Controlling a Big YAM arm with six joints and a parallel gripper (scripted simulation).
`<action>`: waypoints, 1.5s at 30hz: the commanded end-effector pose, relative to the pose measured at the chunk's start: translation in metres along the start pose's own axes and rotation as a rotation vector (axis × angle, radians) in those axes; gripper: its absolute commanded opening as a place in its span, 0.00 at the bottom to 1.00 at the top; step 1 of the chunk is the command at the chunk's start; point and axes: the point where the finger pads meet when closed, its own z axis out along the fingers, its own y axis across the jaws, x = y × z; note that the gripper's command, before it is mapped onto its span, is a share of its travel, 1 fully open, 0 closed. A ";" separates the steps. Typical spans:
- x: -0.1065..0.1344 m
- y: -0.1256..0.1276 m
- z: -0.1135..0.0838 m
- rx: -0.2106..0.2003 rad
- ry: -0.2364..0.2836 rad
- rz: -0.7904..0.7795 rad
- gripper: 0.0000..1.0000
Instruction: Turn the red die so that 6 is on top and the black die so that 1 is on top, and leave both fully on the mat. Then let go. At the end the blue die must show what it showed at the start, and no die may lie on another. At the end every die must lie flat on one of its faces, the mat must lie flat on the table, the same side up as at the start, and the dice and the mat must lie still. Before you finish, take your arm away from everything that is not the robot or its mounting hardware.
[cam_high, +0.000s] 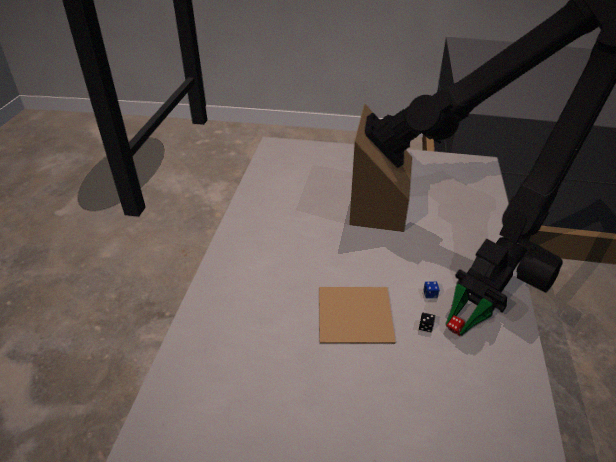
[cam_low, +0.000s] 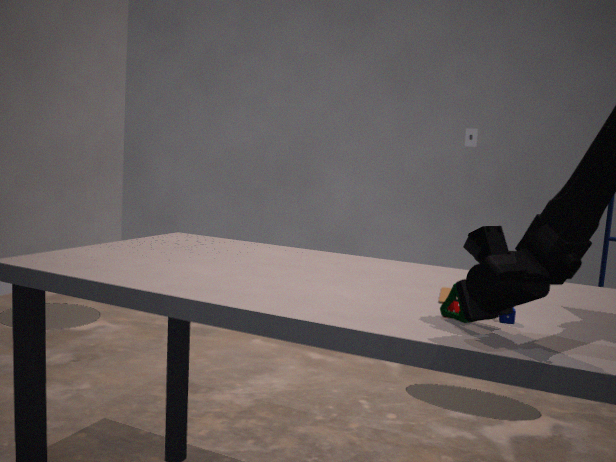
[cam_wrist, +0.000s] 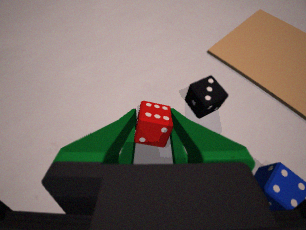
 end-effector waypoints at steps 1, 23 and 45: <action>-0.002 0.007 -0.002 -0.019 -0.006 0.025 0.20; 0.001 0.006 0.000 -0.017 -0.005 0.020 0.20; 0.000 0.008 0.000 -0.020 -0.007 0.023 0.20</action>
